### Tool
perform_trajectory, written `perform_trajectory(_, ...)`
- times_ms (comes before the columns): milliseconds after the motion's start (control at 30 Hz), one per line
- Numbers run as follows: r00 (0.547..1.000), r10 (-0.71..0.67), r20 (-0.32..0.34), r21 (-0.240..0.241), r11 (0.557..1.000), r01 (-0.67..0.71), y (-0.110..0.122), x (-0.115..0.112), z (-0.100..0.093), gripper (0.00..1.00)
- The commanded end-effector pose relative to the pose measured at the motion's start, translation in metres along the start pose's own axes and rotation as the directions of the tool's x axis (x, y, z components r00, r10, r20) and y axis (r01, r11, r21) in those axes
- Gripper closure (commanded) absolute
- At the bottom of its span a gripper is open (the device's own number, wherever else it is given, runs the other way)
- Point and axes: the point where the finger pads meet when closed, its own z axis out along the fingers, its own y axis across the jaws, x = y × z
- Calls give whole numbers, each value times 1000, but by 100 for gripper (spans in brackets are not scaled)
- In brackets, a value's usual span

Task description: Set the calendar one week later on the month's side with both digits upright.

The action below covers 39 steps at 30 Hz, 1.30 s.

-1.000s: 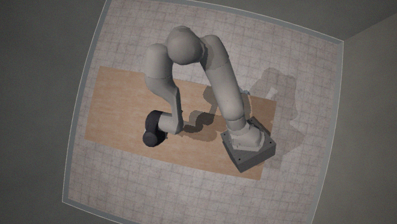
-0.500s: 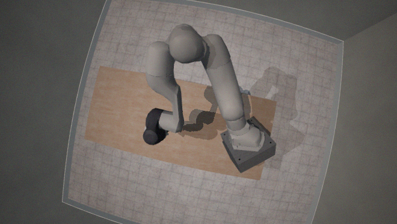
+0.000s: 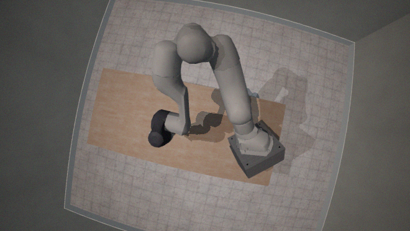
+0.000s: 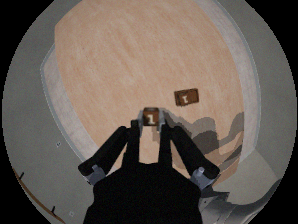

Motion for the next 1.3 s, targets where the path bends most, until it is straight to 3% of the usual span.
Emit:
perform_trajectory(0, 987, -159, 16, 2, 987, 159, 2, 1, 1, 83)
perform_trajectory(767, 977, -213, 16, 3, 977, 213, 4, 3, 4, 83)
perform_trajectory(1267, 977, -213, 16, 3, 977, 213, 5, 2, 54, 83)
